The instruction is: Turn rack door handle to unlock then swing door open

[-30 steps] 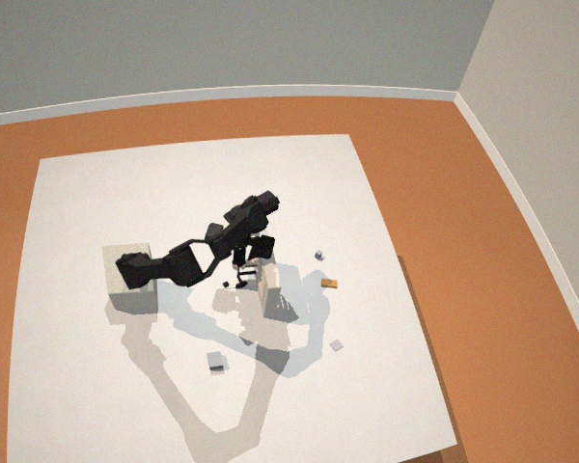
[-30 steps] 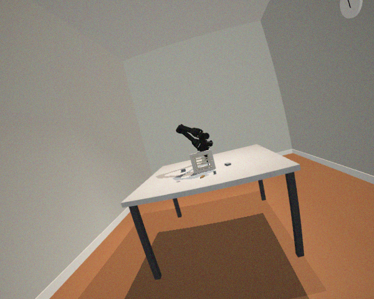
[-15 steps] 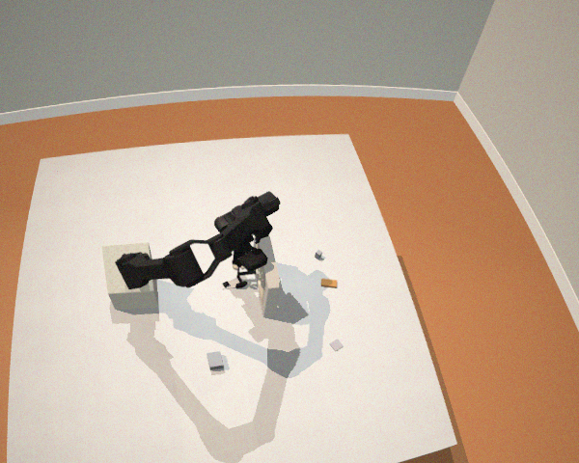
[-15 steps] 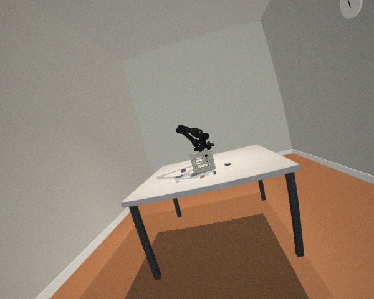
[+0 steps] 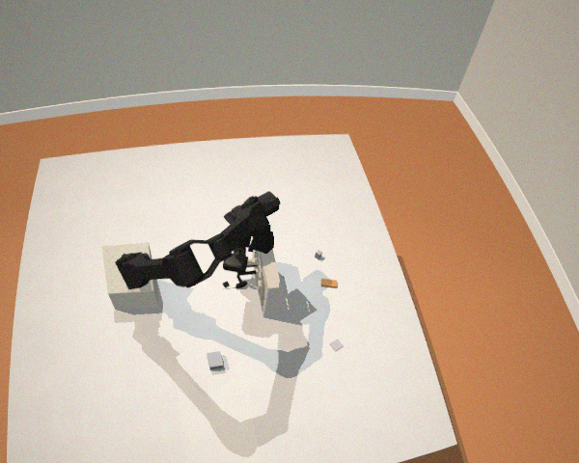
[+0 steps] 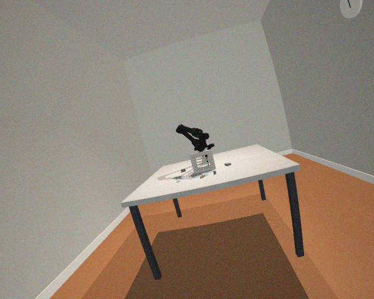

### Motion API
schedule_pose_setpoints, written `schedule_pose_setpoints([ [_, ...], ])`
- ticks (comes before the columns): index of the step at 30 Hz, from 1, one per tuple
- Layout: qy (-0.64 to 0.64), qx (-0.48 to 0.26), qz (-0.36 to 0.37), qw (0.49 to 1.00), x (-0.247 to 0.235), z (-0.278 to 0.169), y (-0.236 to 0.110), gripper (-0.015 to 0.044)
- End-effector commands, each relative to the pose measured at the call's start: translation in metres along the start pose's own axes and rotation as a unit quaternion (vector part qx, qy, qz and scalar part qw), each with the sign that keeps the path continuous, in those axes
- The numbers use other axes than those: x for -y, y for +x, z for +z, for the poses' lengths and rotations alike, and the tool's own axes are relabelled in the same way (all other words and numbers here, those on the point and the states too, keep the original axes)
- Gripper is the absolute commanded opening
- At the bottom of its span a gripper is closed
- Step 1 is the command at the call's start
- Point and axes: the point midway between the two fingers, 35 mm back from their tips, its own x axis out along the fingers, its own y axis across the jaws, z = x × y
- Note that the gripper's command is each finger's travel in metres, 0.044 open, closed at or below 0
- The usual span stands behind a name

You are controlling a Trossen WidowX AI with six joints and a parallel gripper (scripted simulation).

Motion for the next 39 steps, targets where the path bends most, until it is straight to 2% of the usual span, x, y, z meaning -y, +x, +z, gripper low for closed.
schedule_pose_setpoints([
  [1, 0.104, 0.002, 0.0, 0.995, -0.0001, 0.0008, -0.0002, 0.0287],
  [12, 0.368, 0.002, 0.001, 0.93, -0.0001, 0.0008, -0.0001, 0.0287],
  [26, 0.649, 0.002, 0.001, 0.761, -0.0001, 0.0008, -0.0002, 0.0287],
  [35, 0.652, 0.002, 0.001, 0.758, -0.0001, 0.0008, -0.0002, 0.0287],
  [39, 0.652, 0.002, 0.001, 0.758, -0.0001, 0.0008, -0.0002, 0.026],
])
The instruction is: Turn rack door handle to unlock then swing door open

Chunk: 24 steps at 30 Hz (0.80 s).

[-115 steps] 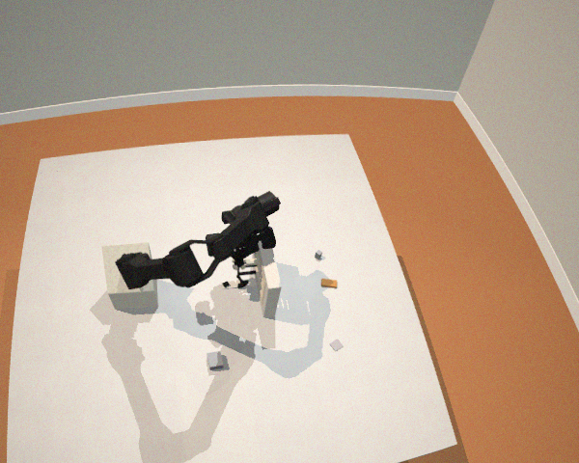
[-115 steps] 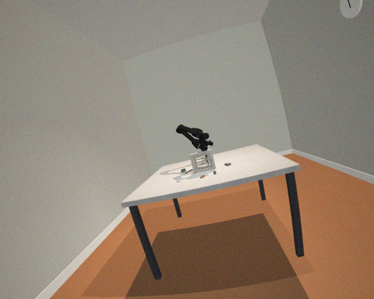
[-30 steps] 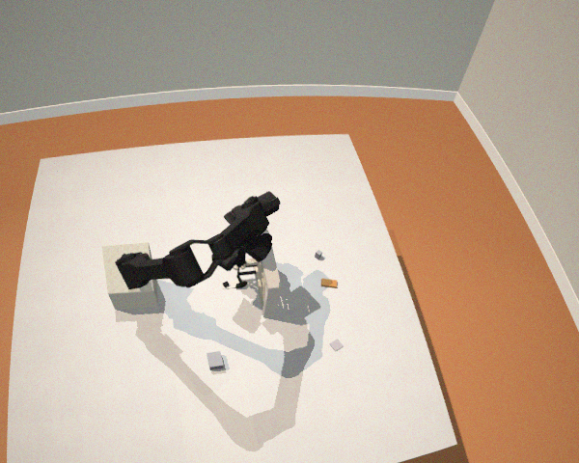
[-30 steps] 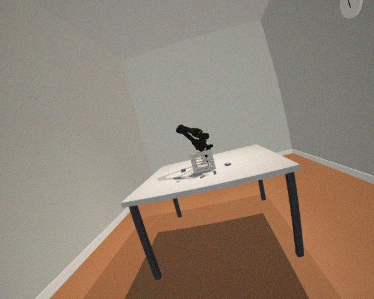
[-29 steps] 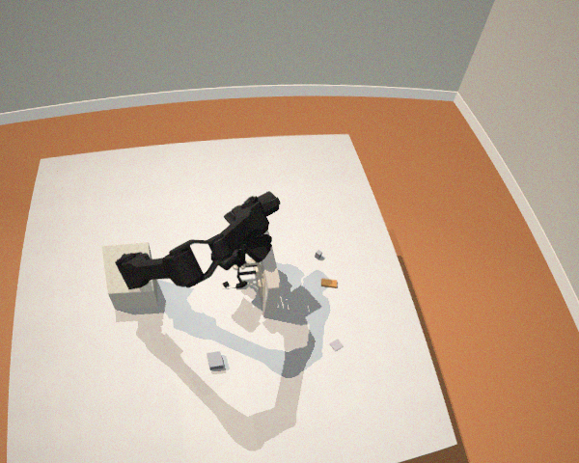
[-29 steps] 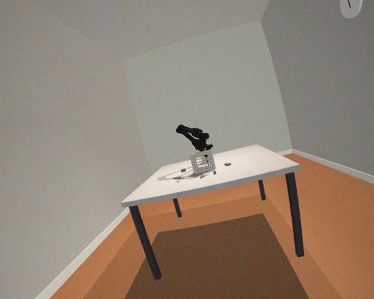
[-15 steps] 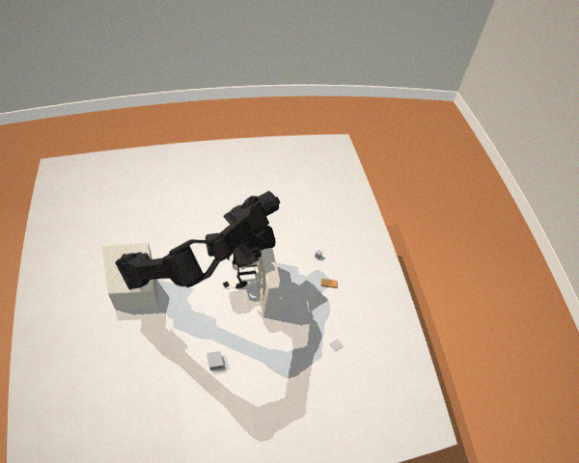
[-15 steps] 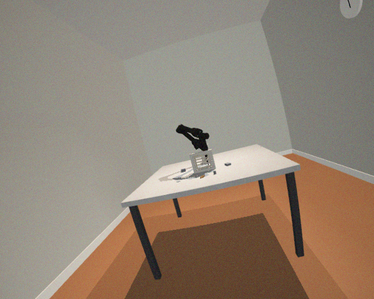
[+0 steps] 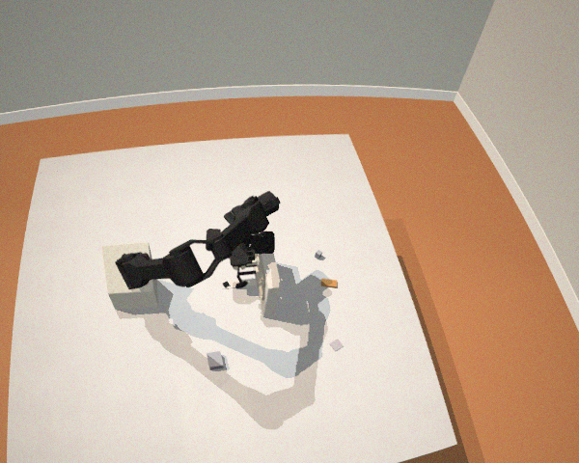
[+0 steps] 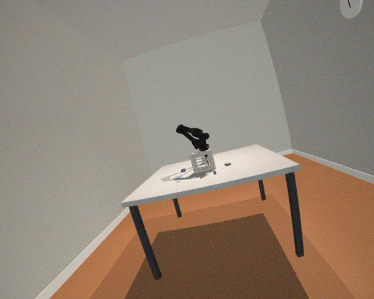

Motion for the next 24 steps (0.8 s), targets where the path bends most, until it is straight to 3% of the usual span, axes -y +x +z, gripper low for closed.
schedule_pose_setpoints([
  [1, 0.005, 0.001, 0.002, 1.0, -0.0009, 0.0004, 0.0002, 0.0253],
  [24, 0.005, 0.001, 0.002, 1.0, -0.0009, 0.0004, 0.0002, 0.01],
])
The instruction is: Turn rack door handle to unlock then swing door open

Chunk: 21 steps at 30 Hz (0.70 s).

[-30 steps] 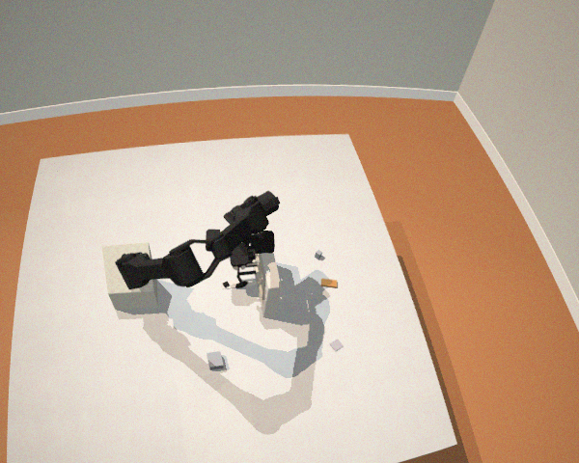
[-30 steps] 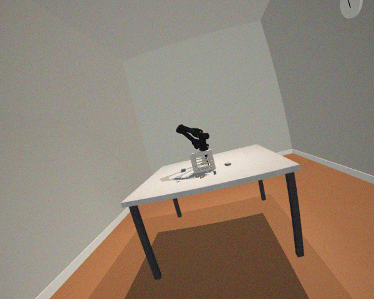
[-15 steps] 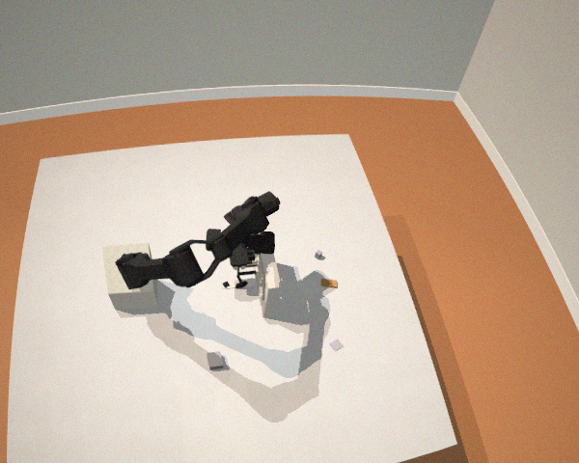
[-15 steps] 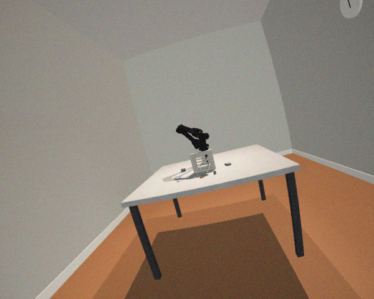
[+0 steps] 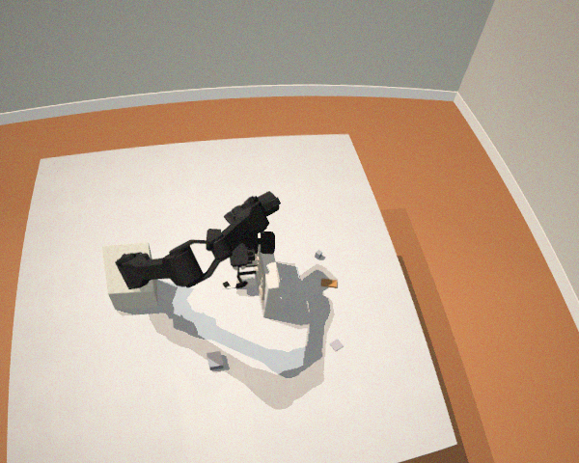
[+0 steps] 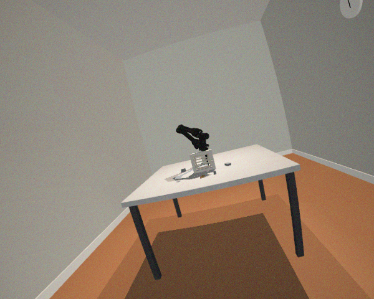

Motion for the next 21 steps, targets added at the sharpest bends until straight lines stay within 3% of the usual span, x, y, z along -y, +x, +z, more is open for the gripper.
schedule_pose_setpoints([
  [1, 0.001, 0.0, 0.0, 1.0, -0.0001, 0.0, -0.0001, 0.0093],
  [13, 0.001, 0.0, 0.0, 1.0, -0.0001, 0.0, -0.0001, 0.0015],
  [21, -0.046, 0.0, 0.0, 0.999, 0.0025, 0.0021, -0.0002, 0.0015],
])
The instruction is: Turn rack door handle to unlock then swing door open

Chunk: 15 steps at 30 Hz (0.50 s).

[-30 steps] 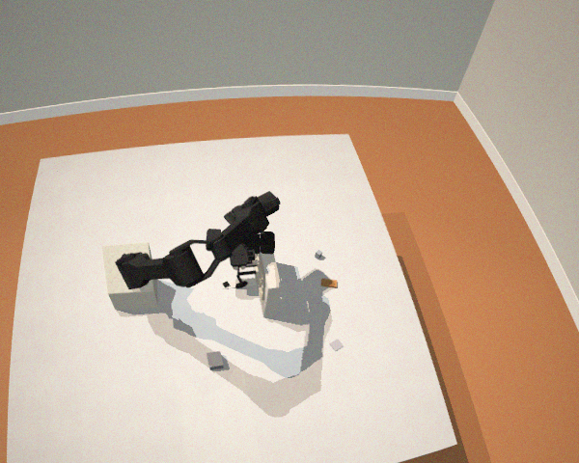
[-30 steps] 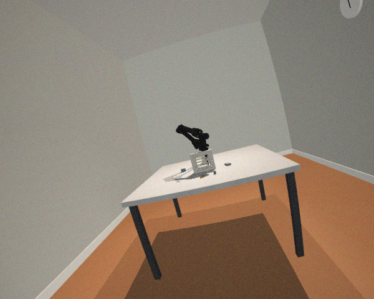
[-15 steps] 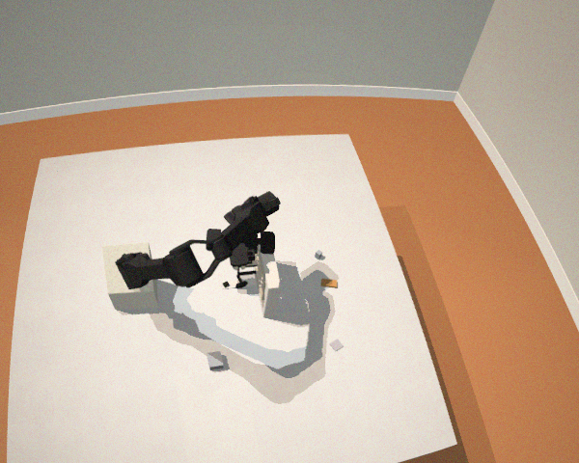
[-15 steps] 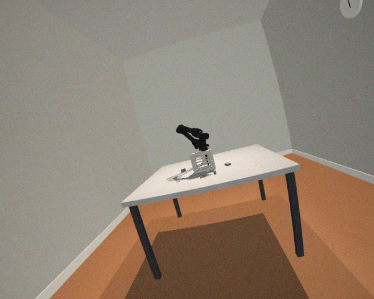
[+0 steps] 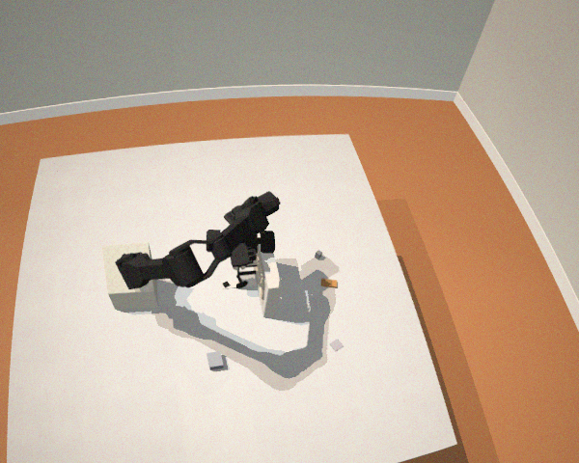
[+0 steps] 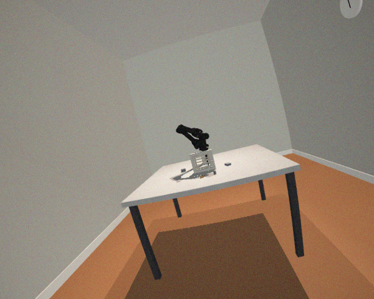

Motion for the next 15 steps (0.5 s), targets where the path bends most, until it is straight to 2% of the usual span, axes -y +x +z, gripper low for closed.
schedule_pose_setpoints([
  [1, -0.039, 0.001, -0.001, 0.999, 0.003, 0.002, 0.0, 0.0015],
  [15, -0.185, 0.001, -0.001, 0.983, 0.014, 0.01, 0.0, 0.0015],
])
